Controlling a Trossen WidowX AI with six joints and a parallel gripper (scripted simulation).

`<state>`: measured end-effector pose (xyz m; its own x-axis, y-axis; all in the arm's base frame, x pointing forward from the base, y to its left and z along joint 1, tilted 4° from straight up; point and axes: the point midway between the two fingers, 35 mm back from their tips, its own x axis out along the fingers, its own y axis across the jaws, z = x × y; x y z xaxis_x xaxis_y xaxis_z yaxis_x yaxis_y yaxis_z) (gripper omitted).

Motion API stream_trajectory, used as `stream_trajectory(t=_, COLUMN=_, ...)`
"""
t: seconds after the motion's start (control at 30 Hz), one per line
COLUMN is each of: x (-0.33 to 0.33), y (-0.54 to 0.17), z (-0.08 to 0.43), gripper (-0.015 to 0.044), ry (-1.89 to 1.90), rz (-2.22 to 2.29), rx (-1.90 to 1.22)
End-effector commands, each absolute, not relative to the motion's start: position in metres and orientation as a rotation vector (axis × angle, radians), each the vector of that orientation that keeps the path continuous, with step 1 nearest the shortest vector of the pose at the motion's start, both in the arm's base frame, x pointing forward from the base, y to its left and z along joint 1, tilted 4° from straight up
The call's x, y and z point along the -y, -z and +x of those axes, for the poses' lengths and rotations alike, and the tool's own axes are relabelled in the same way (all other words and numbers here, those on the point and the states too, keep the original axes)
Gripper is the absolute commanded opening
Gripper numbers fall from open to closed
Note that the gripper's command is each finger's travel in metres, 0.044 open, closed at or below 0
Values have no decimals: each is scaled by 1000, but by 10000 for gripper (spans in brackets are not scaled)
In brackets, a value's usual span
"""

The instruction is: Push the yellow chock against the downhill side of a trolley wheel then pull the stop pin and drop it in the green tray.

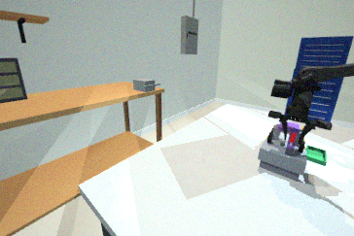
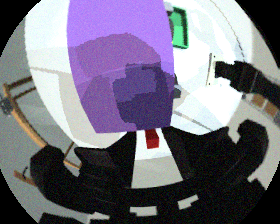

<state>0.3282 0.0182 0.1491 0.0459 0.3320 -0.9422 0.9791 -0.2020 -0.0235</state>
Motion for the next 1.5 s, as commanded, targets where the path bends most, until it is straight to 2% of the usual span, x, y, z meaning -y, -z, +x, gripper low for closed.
stream_trajectory(t=0.0, x=-21, y=-145, z=328, gripper=190, ry=1169, rz=1628, rx=-1346)
stream_trajectory(t=0.03, x=-21, y=-144, z=328, gripper=190, ry=1169, rz=1628, rx=-1346)
stream_trajectory(t=0.2, x=-19, y=-147, z=328, gripper=59, ry=1170, rz=1623, rx=-1346)
stream_trajectory(t=0.5, x=-19, y=-147, z=328, gripper=0, ry=1170, rz=1623, rx=-1346)
stream_trajectory(t=1.47, x=-14, y=-167, z=326, gripper=0, ry=1170, rz=1628, rx=-1346)
